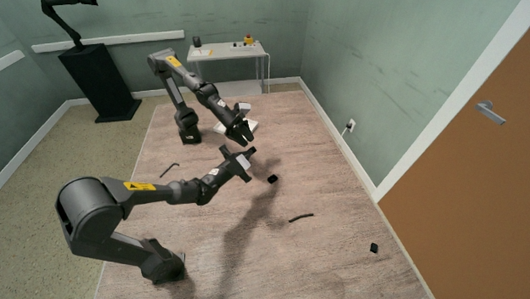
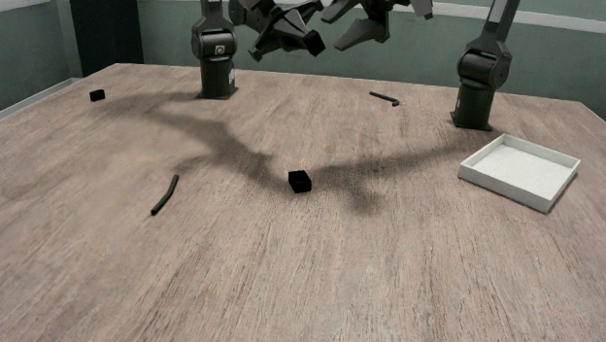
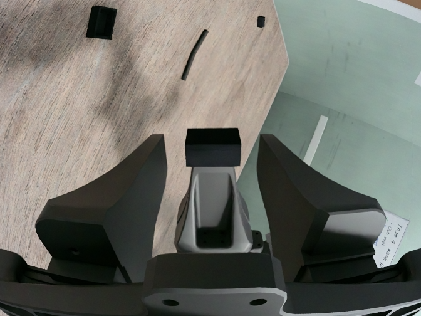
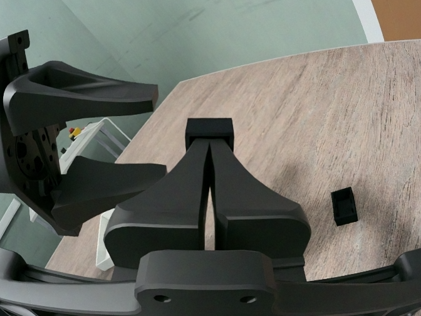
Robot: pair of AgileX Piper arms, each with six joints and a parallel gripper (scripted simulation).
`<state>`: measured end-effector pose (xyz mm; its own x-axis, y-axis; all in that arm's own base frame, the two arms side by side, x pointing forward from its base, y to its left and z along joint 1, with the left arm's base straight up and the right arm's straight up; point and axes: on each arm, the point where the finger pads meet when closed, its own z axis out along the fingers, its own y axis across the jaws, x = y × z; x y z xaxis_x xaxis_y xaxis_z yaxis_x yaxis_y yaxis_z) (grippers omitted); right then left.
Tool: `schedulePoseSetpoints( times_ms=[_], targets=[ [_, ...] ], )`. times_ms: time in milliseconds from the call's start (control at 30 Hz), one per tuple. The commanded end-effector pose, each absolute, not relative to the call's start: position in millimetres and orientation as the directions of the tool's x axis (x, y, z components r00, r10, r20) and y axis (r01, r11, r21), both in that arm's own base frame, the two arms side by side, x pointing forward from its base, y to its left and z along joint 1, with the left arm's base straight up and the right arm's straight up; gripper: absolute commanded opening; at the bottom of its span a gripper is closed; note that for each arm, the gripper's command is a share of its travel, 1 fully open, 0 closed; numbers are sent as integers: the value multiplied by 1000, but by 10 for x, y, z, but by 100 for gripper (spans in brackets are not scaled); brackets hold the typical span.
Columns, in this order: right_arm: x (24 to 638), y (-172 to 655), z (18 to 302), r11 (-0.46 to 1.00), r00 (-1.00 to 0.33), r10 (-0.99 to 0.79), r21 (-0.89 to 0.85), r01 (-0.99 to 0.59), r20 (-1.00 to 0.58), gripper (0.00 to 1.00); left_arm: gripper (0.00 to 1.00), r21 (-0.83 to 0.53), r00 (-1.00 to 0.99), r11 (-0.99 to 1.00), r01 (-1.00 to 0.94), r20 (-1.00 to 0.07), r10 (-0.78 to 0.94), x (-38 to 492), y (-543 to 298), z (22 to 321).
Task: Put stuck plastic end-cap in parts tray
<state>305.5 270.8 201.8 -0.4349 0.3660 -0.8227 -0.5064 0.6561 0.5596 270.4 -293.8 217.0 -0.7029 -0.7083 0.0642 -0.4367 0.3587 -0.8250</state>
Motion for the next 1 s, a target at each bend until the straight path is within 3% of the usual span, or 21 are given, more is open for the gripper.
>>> schedulePoseSetpoints(
  times_ms=[0,967],
  targets=[
    [3056,2709,2025,655,-434,367,560,-507,-823,0,65,-826,-703,357,-436,65,-708,2709,-2944,2174],
    [3056,2709,2025,655,-434,367,560,-507,-823,0,65,-827,-702,351,-438,71,-709,2833,-3093,2056]
  ],
)
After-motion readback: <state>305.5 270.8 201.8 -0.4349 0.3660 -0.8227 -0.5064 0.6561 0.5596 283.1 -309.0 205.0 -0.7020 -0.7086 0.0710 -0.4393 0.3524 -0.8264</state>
